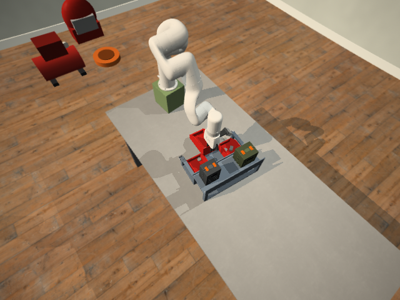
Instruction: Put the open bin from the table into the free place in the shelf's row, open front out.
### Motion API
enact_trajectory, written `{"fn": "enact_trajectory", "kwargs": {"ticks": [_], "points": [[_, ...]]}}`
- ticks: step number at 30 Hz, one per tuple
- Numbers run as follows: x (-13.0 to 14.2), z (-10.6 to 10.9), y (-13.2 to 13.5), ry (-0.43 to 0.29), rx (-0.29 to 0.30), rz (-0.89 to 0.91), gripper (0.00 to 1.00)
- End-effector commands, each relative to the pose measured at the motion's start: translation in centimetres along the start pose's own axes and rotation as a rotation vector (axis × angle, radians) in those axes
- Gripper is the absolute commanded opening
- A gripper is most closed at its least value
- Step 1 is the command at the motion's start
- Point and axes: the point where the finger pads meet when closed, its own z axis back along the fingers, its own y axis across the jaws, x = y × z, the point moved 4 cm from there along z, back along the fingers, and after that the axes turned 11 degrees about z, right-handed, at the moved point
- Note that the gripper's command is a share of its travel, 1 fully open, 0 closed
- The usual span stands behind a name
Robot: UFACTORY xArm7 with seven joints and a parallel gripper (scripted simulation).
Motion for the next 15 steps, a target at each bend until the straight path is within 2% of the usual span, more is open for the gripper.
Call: {"fn": "enact_trajectory", "kwargs": {"ticks": [1,9,14,15], "points": [[0.0,0.2,0.2,-0.001,0.004,0.000,0.33],[0.0,0.2,0.2,-0.001,0.004,0.000,0.33],[0.0,3.2,0.2,-0.001,0.004,0.000,0.33],[0.0,3.2,0.2,-0.001,0.004,0.000,0.33]]}}
